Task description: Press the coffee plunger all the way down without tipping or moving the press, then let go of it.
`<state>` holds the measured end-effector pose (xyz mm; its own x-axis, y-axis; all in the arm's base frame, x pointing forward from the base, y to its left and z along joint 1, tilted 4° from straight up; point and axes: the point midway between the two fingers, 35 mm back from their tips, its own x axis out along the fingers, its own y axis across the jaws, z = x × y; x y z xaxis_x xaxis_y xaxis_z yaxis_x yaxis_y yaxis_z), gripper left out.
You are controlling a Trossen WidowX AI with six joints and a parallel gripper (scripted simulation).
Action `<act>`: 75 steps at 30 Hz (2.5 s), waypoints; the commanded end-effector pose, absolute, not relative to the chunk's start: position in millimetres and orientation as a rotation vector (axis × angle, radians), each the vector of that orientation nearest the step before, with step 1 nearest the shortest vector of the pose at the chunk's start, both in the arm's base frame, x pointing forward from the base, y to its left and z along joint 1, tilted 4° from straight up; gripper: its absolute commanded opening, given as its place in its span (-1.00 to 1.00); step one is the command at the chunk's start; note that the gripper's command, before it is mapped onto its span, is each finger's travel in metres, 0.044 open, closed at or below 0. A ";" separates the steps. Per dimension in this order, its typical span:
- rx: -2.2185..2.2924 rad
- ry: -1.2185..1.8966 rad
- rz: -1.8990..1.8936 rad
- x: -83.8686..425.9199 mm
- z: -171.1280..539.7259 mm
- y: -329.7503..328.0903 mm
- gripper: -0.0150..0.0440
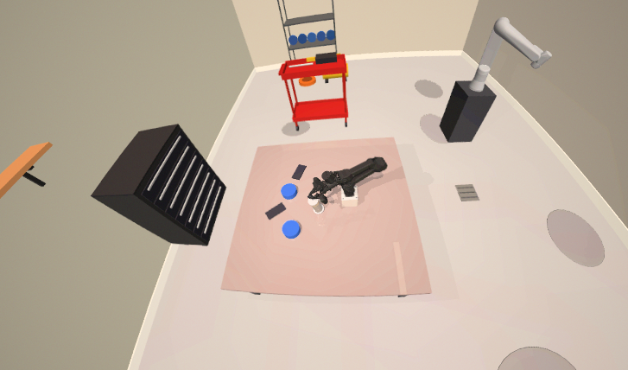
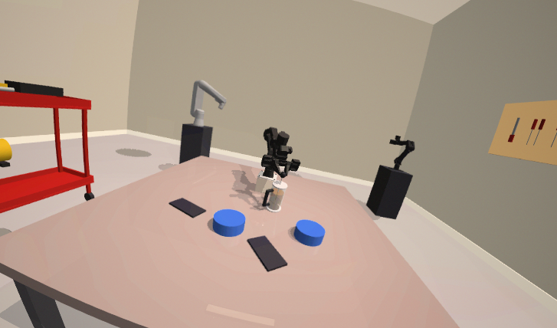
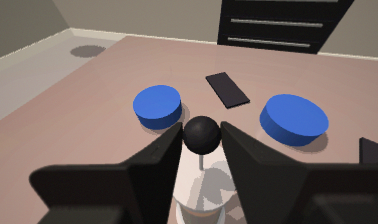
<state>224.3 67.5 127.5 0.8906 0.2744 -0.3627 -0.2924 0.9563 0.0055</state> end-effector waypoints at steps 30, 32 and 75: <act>-0.052 0.449 0.290 232.1 106.0 70.1 -0.08; -0.052 0.449 0.290 232.6 106.1 70.2 -0.08; -0.051 0.448 0.290 242.8 107.4 73.8 -0.08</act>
